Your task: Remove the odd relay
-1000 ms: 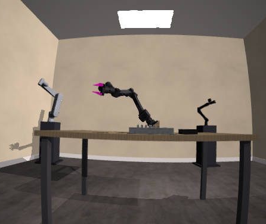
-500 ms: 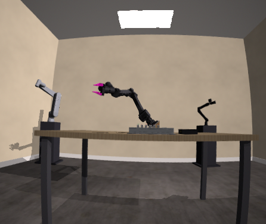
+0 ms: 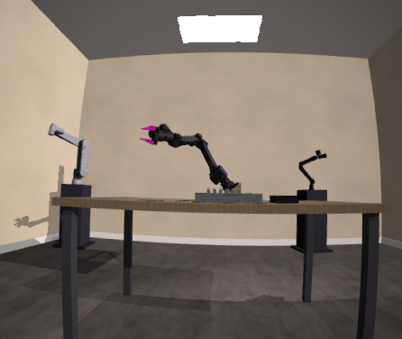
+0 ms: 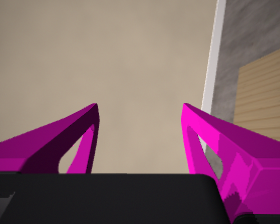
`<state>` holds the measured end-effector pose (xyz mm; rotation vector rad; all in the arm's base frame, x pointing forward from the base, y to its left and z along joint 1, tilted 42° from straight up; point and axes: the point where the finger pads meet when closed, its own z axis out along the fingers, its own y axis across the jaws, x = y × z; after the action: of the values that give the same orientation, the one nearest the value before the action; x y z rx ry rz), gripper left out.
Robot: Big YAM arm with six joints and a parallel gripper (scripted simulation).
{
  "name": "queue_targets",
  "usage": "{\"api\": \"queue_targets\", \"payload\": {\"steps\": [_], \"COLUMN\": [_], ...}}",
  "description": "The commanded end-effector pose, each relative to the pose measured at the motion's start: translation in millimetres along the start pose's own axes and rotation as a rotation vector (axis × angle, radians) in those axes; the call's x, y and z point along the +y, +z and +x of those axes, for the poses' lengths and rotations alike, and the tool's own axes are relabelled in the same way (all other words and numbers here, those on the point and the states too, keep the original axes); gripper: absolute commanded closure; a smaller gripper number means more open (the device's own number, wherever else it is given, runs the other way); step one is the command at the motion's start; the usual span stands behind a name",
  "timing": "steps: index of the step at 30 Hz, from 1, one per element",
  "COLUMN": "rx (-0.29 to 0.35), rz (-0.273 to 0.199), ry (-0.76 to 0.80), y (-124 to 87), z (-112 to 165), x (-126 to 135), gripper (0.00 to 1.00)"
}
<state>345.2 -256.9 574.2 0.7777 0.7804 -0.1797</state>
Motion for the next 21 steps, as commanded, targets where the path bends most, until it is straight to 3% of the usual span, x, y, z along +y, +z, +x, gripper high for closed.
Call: {"api": "queue_targets", "payload": {"steps": [1,21], "rx": [-0.034,0.000], "rz": [-0.025,-0.014], "ry": [0.009,-0.025], "y": [3.3,9.7], "z": [-18.9,-7.2], "x": [14.5,17.4], "gripper": [0.41,0.41]}}
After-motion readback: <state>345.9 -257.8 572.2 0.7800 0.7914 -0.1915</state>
